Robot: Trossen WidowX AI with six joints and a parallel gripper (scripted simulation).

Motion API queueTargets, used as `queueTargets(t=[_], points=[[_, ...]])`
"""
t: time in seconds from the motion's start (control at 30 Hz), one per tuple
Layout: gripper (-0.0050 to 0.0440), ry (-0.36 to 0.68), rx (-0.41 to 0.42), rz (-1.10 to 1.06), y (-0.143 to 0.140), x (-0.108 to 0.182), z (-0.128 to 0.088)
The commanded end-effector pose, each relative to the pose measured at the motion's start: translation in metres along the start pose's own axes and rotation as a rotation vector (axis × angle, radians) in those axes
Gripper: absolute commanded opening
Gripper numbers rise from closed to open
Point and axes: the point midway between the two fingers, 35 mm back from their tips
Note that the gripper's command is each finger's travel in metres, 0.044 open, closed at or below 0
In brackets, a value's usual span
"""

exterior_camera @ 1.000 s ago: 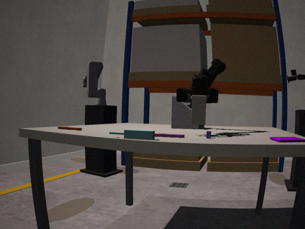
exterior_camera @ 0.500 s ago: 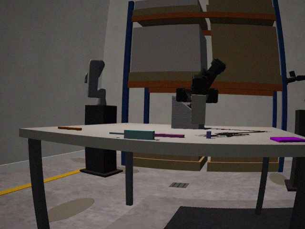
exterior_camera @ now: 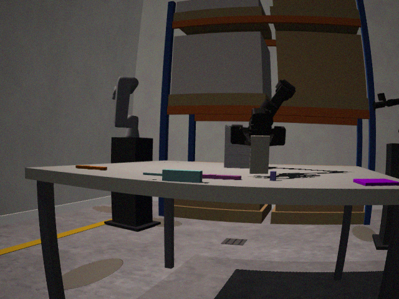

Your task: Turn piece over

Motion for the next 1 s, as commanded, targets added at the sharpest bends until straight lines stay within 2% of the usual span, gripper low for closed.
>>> queueTargets(t=[0.0, 0.27, 0.53, 0.97], points=[[0.0000, 0.005, -0.001, 0.001, 0.000, 0.002, 0.001], [0.0000, 0.001, 0.003, 0.001, 0.003, 0.014, 0.006], [0.0000, 0.001, 0.003, 0.001, 0.003, 0.014, 0.006], [0.0000, -0.009, -0.001, -0.002, 0.005, 0.020, -0.008]])
Point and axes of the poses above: the point midway between the two fingers, 35 mm back from their tips, its own z axis out along the fingers, its own y axis across the jaws, x = y × z, and after that the axes turned 15 degrees about -z, right-handed
